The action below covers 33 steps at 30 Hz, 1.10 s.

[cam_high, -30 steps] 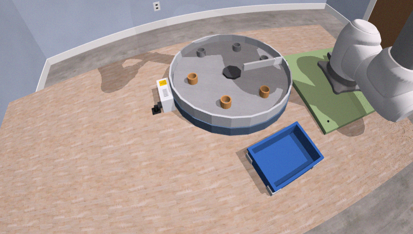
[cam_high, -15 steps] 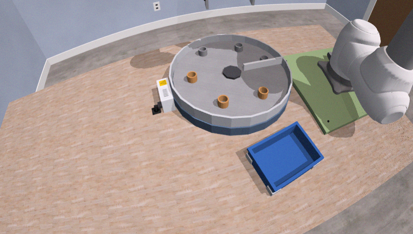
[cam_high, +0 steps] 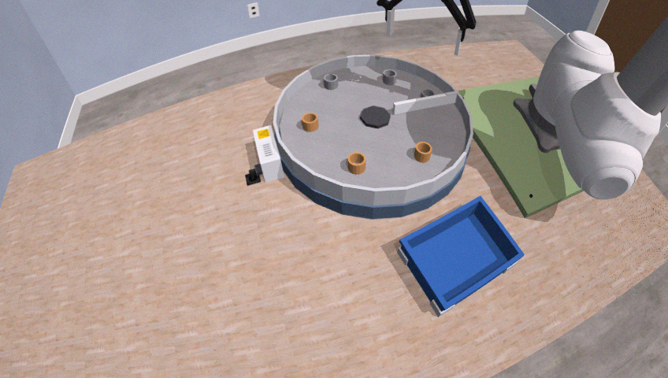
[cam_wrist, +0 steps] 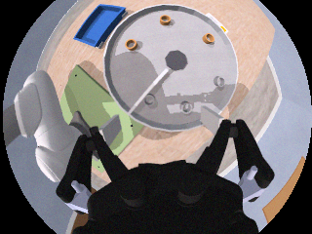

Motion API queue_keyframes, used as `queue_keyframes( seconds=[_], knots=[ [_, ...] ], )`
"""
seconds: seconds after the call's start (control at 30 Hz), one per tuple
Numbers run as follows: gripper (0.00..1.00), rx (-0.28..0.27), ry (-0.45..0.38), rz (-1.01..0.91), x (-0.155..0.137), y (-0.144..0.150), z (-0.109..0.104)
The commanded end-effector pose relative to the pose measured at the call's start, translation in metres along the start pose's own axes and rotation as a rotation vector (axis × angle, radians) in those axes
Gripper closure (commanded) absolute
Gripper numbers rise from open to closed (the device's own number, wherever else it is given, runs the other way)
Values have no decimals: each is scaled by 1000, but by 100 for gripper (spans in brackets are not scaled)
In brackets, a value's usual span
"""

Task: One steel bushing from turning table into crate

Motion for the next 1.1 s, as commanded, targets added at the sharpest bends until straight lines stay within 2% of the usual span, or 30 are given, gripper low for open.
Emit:
queue_keyframes(
  seconds=[0.0,0.47,0.5,1.07],
  knots=[
    [0,-1,19,41,-3,-7,5],
    [0,0,21,45,-3,-8,5],
    [93,0,21,45,-3,-8,5],
    [93,0,21,45,-3,-8,5]
  ],
)
Point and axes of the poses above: the point where the finger pads meet when closed, its own z axis out along the fingers, its own y axis across the jaws, x = y × z, the point moved 9 cm from there along -z, back along the fingers, and after that the axes turned 3 degrees about -z, right-handed, at the moved point
